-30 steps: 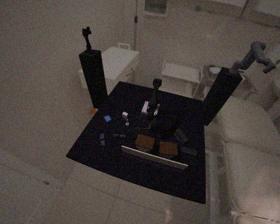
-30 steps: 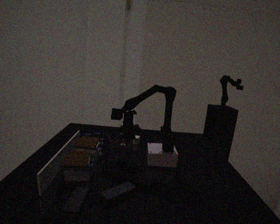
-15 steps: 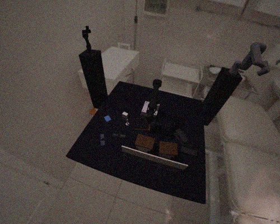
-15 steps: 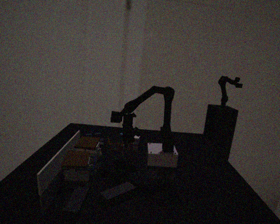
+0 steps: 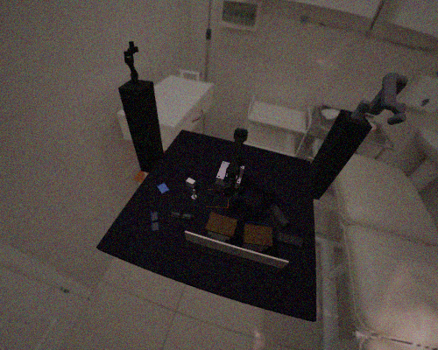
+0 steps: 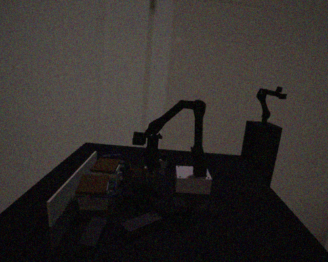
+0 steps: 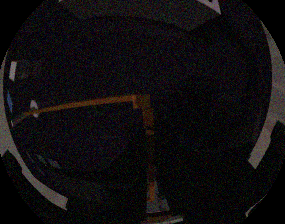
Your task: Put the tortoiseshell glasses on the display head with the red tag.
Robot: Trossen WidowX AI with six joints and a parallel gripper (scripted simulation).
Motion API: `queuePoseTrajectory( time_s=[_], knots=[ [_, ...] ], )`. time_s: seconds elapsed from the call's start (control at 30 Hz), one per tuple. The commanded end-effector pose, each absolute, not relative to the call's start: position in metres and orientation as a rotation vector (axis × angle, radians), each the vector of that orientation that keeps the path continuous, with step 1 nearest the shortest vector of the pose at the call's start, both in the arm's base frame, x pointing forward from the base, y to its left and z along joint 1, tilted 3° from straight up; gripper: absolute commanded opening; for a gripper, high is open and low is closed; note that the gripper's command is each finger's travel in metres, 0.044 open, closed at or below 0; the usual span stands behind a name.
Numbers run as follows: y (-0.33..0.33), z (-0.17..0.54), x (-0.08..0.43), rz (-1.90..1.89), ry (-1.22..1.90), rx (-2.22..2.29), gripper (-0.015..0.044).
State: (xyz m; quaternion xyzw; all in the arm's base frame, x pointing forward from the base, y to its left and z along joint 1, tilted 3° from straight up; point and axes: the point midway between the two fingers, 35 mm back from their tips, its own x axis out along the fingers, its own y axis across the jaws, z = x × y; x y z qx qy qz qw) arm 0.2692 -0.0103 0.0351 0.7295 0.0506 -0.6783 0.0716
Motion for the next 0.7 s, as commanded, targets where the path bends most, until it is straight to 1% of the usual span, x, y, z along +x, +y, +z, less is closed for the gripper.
queuePoseTrajectory(
  time_s=[0.0,0.67],
  knots=[
    [-0.011,0.029,0.267,-2.047,0.149,2.183,0.0000],
    [-0.012,0.007,0.267,-2.047,0.149,2.183,0.0000]
  ],
)
